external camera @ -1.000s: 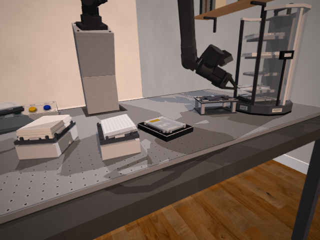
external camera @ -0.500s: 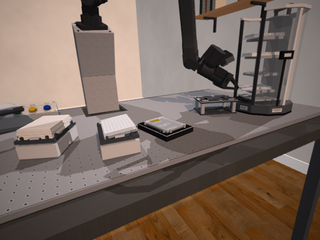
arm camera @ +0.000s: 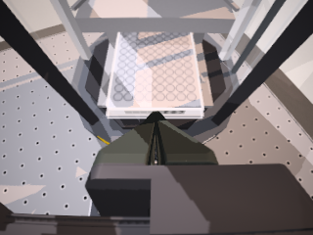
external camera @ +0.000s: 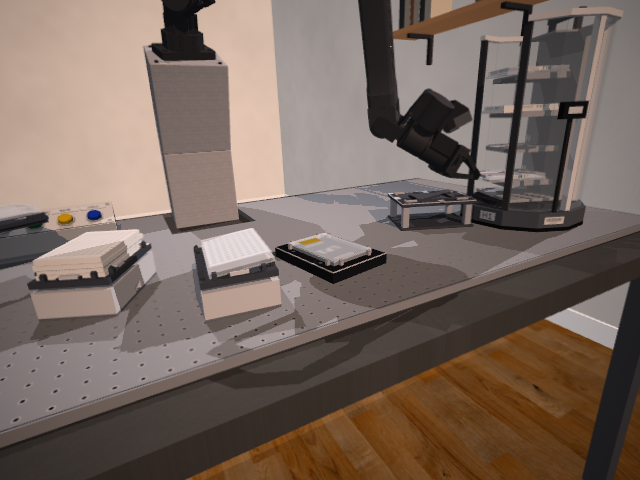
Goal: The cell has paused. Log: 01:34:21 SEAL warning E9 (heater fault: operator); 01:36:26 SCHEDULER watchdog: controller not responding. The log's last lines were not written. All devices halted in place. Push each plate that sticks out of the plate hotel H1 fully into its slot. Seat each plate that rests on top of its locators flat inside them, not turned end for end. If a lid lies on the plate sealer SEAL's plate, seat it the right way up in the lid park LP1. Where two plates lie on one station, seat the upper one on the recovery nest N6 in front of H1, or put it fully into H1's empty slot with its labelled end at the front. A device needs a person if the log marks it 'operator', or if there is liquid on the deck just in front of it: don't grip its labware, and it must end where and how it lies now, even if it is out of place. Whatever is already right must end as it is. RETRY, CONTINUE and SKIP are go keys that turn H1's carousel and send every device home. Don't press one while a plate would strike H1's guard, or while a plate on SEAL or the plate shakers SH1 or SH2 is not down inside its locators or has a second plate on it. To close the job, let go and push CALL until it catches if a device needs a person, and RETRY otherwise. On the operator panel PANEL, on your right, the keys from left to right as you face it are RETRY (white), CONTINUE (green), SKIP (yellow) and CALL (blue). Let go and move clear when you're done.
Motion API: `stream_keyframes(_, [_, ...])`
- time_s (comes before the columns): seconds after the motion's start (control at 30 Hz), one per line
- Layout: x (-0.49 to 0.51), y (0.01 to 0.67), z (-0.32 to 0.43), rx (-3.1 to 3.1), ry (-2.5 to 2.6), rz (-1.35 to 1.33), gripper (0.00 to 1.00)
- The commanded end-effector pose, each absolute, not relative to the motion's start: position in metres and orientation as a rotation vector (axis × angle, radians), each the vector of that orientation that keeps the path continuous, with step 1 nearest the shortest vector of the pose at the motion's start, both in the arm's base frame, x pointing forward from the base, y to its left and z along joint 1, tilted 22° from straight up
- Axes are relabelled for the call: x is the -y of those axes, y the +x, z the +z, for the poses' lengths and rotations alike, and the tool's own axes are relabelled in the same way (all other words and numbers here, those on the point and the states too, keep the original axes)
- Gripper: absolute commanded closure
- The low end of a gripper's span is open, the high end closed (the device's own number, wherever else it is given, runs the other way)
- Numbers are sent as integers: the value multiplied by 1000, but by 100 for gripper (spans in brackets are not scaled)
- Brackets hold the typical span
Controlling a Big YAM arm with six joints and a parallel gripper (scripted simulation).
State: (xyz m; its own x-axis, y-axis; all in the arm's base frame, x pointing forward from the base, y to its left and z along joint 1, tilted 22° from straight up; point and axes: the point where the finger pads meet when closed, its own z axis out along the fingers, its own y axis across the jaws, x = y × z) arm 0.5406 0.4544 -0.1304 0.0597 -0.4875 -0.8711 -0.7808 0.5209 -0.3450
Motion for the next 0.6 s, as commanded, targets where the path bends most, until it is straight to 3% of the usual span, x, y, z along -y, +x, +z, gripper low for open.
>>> stream_keyframes(0.0, [-466,540,-132,-1590,-1114,326,100])
stream_keyframes(0.57, [-473,544,-131,-1590,-1115,327,100])
